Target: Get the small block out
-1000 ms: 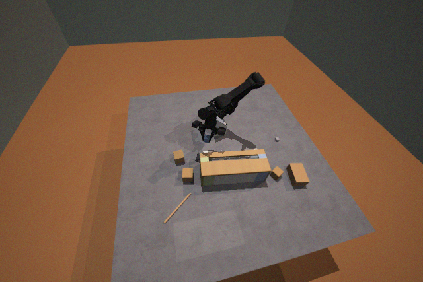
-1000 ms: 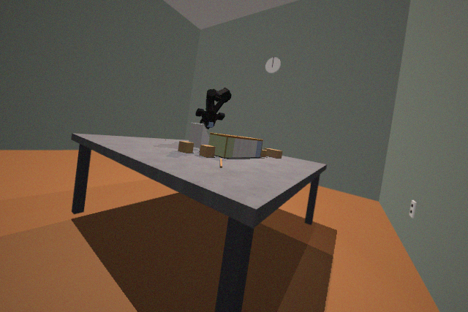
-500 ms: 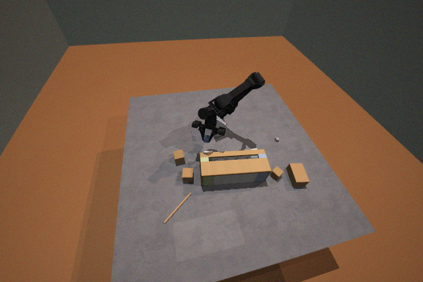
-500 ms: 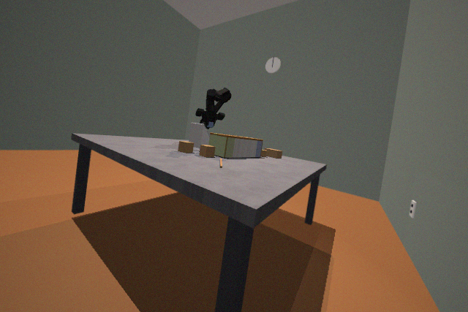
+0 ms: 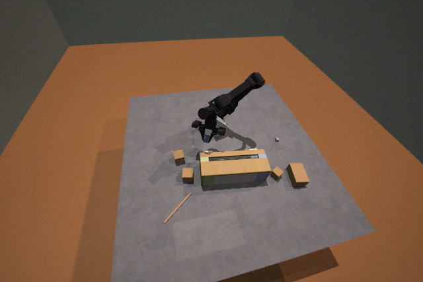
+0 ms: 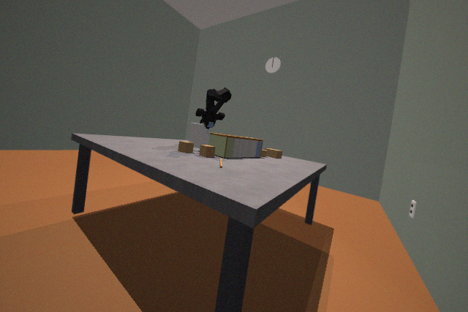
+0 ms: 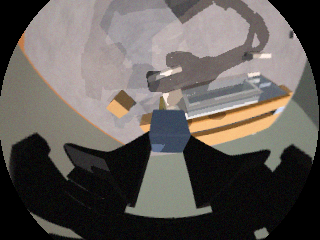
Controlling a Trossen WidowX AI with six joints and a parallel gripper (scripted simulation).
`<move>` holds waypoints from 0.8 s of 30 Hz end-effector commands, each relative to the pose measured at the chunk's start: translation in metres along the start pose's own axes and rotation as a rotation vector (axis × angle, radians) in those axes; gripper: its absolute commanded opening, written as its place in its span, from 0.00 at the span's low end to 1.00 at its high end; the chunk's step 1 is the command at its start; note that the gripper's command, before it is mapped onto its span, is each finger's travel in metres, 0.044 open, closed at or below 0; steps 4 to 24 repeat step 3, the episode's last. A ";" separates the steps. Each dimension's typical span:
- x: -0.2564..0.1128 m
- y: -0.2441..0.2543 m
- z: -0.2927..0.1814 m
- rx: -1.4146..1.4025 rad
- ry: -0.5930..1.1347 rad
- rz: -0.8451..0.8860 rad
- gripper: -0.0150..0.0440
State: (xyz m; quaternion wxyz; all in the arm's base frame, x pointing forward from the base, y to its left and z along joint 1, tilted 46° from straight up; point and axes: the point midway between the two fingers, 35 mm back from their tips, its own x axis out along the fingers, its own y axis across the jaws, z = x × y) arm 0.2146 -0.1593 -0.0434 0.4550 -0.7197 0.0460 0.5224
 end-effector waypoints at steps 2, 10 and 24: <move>0.000 0.000 0.000 0.004 -0.001 0.003 0.25; 0.000 0.000 0.000 0.004 -0.001 0.003 0.25; 0.000 0.000 0.000 0.004 -0.001 0.003 0.25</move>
